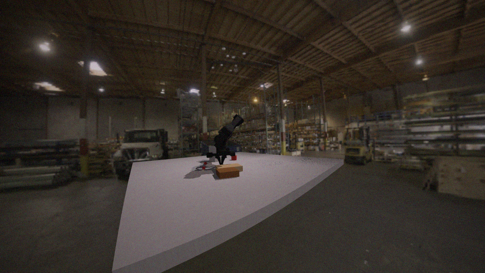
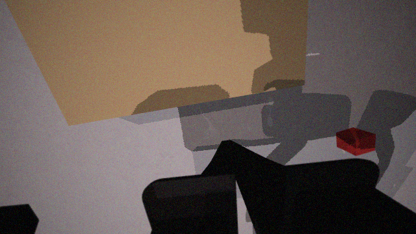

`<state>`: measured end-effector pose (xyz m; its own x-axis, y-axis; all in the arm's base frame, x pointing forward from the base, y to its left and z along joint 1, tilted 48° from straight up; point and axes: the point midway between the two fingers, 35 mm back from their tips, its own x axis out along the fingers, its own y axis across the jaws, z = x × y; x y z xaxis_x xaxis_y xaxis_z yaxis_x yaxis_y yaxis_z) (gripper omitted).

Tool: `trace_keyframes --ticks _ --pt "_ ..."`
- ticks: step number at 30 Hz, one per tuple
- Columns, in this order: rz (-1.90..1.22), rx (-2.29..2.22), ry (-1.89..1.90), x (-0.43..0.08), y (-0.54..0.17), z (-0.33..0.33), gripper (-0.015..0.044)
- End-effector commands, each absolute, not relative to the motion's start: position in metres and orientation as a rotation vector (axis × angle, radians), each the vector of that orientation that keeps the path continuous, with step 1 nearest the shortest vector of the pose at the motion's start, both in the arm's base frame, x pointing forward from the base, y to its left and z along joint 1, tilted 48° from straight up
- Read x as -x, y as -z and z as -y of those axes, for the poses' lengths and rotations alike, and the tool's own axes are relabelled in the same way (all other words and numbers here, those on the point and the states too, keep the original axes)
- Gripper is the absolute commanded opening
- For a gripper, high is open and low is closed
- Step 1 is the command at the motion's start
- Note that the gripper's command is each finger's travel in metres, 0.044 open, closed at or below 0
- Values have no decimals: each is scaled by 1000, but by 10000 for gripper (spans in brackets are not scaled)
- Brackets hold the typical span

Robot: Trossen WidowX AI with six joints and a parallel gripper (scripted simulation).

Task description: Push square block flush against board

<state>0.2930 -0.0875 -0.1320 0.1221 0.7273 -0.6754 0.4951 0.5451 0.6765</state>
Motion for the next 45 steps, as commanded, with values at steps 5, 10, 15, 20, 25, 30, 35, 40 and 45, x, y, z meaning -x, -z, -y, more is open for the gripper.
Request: trace_keyframes --ticks 5,10,15,20,25,30,35,40,45 --pt "-1527 -1082 -231 -283 129 83 0" --pt "-1527 -1081 -229 -280 95 123 0" --pt "-1527 -1080 -229 -279 92 125 0" --pt "-1485 -989 -299 -292 91 128 0" --pt "-1442 -850 -411 -307 86 129 0" --pt "-1385 -711 -526 -322 82 129 0" --pt "-1322 -572 -638 -337 77 128 0" --pt "-1252 -433 -744 -352 72 126 0" --pt "-1176 -293 -846 -366 66 123 0"
